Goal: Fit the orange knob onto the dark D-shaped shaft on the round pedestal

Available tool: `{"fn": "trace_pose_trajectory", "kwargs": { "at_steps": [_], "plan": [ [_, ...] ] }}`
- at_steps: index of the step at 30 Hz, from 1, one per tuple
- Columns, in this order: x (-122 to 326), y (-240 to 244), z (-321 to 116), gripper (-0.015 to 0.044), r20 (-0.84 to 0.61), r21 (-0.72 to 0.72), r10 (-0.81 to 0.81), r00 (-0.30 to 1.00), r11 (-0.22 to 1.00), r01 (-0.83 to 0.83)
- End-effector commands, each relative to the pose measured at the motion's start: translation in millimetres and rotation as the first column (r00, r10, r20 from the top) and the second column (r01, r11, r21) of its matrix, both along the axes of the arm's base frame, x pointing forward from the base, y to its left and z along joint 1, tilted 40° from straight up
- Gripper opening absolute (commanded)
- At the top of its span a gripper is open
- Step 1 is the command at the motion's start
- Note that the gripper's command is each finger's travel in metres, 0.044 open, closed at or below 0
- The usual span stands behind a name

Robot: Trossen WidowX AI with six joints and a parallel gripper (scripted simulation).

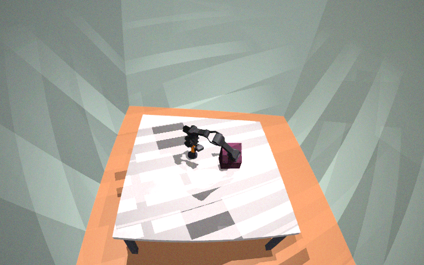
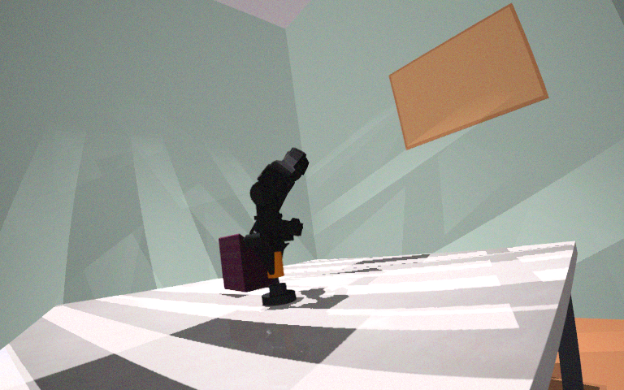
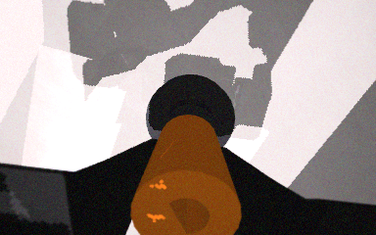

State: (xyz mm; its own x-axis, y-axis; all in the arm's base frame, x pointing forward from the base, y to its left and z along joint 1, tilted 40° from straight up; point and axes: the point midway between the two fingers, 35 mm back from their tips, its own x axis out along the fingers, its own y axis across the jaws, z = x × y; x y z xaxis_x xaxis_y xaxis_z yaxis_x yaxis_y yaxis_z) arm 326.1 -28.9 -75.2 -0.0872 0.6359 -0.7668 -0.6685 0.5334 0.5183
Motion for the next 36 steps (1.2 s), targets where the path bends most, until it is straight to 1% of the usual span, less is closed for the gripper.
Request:
{"fn": "trace_pose_trajectory", "kwargs": {
  "at_steps": [1,5,36],
  "plan": [
    [1.9,-3.6,1.6,0.0,0.052,0.002,0.054,0.997,0.999,-0.054],
    [2.3,-5.1,0.7,0.0,0.13,0.004,0.146,0.981,0.989,-0.147],
    [1.1,-0.1,-2.2,0.0,0.13,0.004,0.146,0.981,0.989,-0.147]
  ]
}}
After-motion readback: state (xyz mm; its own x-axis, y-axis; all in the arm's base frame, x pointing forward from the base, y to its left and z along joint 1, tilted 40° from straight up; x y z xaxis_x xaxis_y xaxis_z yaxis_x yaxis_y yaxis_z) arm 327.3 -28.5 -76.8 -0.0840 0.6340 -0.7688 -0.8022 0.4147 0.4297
